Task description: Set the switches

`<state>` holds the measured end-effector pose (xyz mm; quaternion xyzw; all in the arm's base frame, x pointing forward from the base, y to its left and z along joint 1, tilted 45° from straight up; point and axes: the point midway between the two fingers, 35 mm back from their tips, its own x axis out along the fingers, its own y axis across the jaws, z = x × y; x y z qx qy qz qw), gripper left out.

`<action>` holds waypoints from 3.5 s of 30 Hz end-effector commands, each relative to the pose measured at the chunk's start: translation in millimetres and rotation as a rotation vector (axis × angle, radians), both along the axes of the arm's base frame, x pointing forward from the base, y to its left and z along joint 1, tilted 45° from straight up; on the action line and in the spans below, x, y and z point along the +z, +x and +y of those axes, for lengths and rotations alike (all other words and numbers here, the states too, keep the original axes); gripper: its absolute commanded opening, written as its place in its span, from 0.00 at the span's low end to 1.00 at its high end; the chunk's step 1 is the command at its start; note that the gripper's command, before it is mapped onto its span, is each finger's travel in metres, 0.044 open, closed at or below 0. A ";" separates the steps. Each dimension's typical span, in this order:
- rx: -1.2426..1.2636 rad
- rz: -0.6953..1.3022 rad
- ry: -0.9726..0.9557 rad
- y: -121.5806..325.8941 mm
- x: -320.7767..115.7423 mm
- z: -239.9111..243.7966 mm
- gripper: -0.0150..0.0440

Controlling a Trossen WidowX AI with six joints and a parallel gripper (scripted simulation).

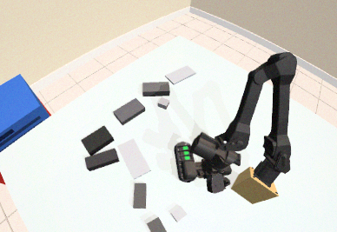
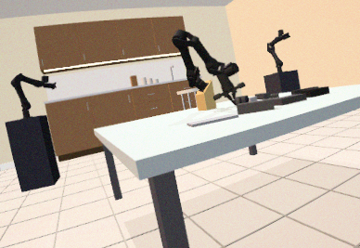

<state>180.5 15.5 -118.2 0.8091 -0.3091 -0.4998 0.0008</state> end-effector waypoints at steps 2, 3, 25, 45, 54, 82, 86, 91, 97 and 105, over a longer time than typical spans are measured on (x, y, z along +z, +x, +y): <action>-0.002 -0.007 0.037 6.4 -3.8 8.4 0.25; -0.002 -0.007 0.037 6.4 -3.8 8.4 0.25; -0.002 -0.007 0.037 6.5 -3.9 8.5 0.25; -0.002 -0.007 0.037 6.5 -4.0 8.7 0.25; -0.002 -0.007 0.037 6.0 -5.3 9.9 0.25; -0.003 -0.006 0.041 -12.2 38.5 25.7 0.25; -0.004 -0.007 0.042 -10.8 33.4 21.8 0.25; -0.005 -0.008 0.042 -9.2 27.1 16.5 0.25; -0.007 -0.010 0.042 -7.9 20.2 9.9 0.25; -0.009 -0.013 0.040 -7.0 11.9 0.7 0.25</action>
